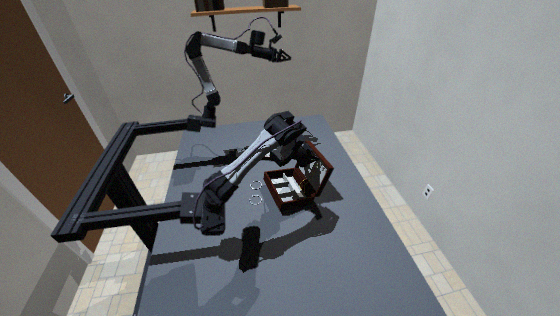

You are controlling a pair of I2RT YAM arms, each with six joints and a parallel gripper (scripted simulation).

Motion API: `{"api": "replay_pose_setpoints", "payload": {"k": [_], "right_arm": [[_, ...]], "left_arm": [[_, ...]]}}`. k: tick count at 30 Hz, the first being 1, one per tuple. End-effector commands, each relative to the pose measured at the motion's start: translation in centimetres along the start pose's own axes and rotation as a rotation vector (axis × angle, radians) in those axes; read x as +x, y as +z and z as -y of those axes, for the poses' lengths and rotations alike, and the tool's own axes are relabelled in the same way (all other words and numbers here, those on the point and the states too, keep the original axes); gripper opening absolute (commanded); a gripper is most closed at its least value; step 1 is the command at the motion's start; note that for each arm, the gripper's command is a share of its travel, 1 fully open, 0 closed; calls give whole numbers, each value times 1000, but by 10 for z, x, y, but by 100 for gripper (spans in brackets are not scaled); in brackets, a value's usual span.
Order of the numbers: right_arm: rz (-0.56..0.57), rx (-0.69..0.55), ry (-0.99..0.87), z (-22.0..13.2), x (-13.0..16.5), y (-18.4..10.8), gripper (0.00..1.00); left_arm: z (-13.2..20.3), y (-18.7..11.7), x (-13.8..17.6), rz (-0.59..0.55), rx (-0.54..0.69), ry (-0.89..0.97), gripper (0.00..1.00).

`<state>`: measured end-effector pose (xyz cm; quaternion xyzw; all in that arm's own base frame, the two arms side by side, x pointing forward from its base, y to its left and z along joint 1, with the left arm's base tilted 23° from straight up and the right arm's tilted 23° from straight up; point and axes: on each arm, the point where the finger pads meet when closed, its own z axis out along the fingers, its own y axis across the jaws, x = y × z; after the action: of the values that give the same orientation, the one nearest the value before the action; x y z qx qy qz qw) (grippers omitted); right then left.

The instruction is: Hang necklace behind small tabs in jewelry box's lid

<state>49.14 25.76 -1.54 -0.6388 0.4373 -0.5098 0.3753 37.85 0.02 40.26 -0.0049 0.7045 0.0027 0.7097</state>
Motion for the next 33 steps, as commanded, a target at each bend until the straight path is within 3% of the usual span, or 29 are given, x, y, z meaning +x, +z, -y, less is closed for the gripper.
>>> {"api": "replay_pose_setpoints", "payload": {"k": [1, 33], "right_arm": [[-7, 81, 61, 39, 2, -10, 7], [2, 90, 75, 43, -1, -51, 7]], "left_arm": [[-1, -4, -22, 48, -7, 7, 100], [-1, -4, -22, 48, -7, 7, 100]]}}
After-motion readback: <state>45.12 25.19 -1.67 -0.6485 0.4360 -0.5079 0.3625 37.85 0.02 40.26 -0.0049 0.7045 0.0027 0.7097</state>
